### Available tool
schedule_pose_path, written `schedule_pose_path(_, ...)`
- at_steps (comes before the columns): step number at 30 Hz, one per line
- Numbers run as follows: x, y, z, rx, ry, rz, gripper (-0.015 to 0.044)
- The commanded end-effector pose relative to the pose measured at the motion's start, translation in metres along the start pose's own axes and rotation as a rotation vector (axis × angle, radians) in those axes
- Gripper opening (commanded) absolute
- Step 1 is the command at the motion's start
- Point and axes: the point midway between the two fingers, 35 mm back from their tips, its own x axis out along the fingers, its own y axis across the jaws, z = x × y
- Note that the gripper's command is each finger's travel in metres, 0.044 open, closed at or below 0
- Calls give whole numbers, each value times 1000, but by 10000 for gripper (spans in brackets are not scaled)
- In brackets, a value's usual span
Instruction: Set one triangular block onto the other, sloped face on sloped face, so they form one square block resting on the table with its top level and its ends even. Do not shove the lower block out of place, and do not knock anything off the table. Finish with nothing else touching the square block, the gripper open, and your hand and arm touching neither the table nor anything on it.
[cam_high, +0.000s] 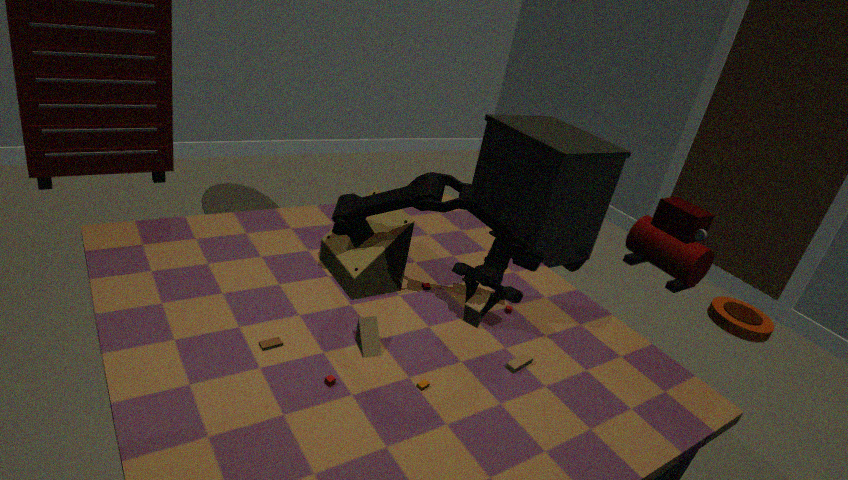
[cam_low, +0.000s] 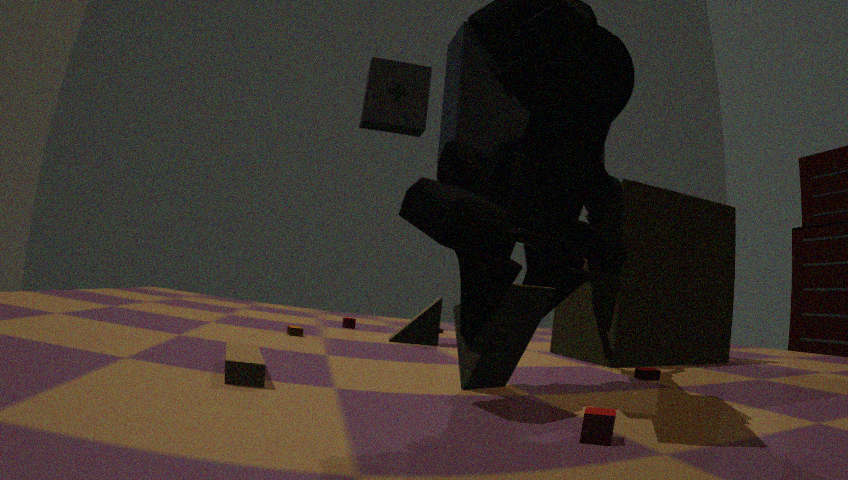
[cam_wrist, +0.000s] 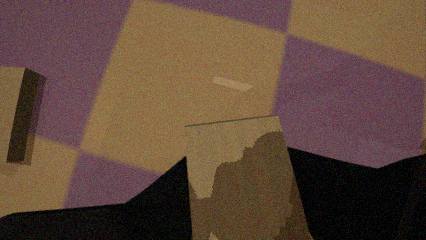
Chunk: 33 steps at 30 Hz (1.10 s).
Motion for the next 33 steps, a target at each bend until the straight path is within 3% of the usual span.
schedule_pose_path(1, 1, 0, 2, 1, 15, -7, 53)
schedule_pose_path(16, 1, 0, 2, 1, 15, -7, 440)
schedule_pose_path(23, -2, 0, 2, -2, 15, -7, 440)
schedule_pose_path(29, -81, 0, 36, -104, 6, 12, 440)
schedule_pose_path(33, -92, -1, 41, -117, 3, 14, 440)
